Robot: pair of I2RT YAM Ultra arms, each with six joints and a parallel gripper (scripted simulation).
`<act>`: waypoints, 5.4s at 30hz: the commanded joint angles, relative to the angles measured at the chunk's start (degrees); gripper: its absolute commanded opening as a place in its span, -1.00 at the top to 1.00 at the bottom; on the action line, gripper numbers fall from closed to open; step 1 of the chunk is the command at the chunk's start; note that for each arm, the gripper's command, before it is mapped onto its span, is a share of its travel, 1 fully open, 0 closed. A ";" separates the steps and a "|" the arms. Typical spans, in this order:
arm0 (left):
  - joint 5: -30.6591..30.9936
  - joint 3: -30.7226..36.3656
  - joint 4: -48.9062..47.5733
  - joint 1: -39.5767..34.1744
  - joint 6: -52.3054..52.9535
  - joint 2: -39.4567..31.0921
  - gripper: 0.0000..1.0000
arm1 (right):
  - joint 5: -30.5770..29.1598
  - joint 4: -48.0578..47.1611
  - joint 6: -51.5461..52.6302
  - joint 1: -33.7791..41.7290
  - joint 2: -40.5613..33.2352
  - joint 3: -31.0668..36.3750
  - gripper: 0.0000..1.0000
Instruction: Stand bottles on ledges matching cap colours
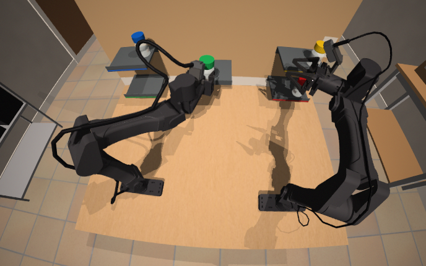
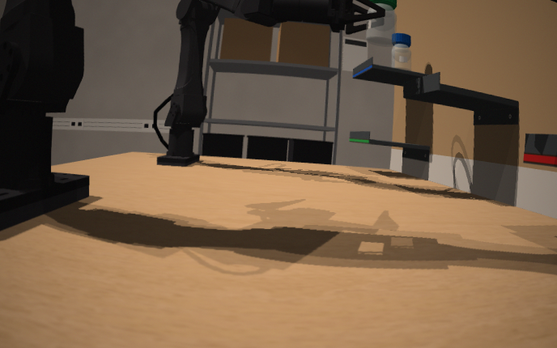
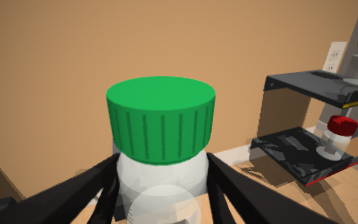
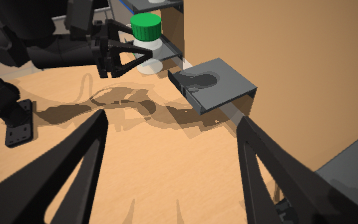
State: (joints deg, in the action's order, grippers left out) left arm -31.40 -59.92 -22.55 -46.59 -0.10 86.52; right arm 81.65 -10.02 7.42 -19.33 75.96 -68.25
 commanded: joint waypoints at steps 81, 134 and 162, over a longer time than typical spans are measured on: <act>26.90 46.44 -40.68 44.08 -0.05 -10.69 -0.03 | -81.11 -7.66 -2.68 75.30 20.21 -8.11 -0.76; 35.33 32.28 -35.76 53.10 0.41 -1.93 -0.03 | -81.11 -7.66 -2.68 75.30 20.21 -8.11 -0.76; 34.01 17.22 -41.21 51.71 0.59 15.53 -0.03 | -81.11 -7.66 -2.68 75.30 20.21 -8.11 -0.76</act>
State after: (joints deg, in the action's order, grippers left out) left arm 3.11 -40.03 -60.10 5.65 0.14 102.26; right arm 1.02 -17.28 5.08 55.48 95.81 -74.39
